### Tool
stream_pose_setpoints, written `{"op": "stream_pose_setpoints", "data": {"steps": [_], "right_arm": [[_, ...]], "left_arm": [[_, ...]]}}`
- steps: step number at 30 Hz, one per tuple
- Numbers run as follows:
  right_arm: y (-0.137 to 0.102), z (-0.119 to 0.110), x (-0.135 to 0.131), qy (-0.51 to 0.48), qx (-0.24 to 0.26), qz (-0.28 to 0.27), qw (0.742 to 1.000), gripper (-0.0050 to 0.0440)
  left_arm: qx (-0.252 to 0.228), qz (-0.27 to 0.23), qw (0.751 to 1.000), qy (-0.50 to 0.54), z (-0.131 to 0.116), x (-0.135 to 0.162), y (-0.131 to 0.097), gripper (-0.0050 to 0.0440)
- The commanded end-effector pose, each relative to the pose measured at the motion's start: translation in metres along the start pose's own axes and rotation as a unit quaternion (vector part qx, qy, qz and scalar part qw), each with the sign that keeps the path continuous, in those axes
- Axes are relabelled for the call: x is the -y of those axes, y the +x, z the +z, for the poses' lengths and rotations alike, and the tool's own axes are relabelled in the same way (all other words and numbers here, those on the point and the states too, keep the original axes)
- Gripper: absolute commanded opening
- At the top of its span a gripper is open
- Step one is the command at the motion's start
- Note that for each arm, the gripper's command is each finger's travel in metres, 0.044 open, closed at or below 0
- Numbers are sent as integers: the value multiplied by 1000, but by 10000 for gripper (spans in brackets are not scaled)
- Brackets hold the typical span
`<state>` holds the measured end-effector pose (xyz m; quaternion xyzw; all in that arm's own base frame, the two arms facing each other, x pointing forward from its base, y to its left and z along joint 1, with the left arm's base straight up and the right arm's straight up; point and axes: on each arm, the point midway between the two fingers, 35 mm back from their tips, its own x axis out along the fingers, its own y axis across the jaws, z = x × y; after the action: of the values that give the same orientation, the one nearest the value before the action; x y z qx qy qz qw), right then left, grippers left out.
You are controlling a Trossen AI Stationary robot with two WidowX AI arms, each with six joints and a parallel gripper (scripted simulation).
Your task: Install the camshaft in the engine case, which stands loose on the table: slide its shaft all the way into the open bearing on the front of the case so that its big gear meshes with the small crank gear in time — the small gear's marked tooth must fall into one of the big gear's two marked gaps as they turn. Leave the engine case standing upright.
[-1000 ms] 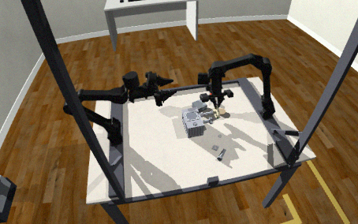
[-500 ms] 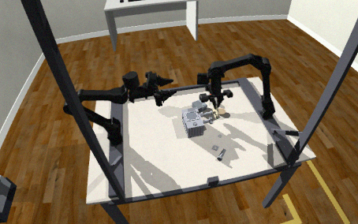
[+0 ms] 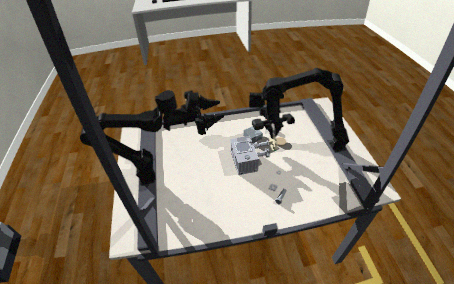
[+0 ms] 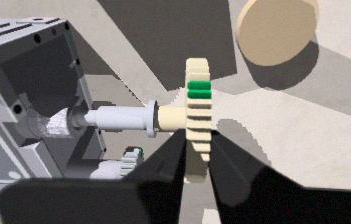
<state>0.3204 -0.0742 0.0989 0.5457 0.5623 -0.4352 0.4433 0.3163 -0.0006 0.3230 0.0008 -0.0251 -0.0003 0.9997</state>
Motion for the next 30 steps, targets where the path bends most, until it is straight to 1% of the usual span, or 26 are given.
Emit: {"op": "stream_pose_setpoints", "data": {"steps": [1, 2, 8, 9, 11, 13, 20, 25, 26, 28, 30], "right_arm": [[-9, -2, -8, -4, 2, 17, 1000, -50], [-12, -3, -8, -5, 4, 21, 1000, -50], [-9, -2, -10, -5, 2, 16, 1000, -50], [-15, -4, -9, -8, 5, 26, 1000, -50], [-15, -4, -9, -8, 5, 26, 1000, -50], [-9, -2, -11, -5, 2, 16, 1000, -50], [-12, -3, -12, -6, 3, 20, 1000, -50], [-9, -3, -14, -5, 2, 16, 1000, -50], [-15, -3, -13, -7, 5, 25, 1000, -50], [-15, -3, -13, -7, 5, 25, 1000, -50], [-9, -3, -15, -5, 2, 16, 1000, -50]], "left_arm": [[12, 1, 1000, 2, 8, -1, -3, 400], [12, 1, 1000, 2, 8, -1, -3, 400], [12, 1, 1000, 2, 8, -1, -3, 400], [12, 1, 1000, 2, 8, -1, -3, 400], [12, 1, 1000, 2, 8, -1, -3, 400], [12, 1, 1000, 2, 8, -1, -3, 400], [12, 1, 1000, 2, 8, -1, -3, 400], [12, 1, 1000, 2, 8, -1, -3, 400], [12, 1, 1000, 2, 8, -1, -3, 400], [12, 1, 1000, 2, 8, -1, -3, 400], [12, 1, 1000, 2, 8, -1, -3, 400]]}}
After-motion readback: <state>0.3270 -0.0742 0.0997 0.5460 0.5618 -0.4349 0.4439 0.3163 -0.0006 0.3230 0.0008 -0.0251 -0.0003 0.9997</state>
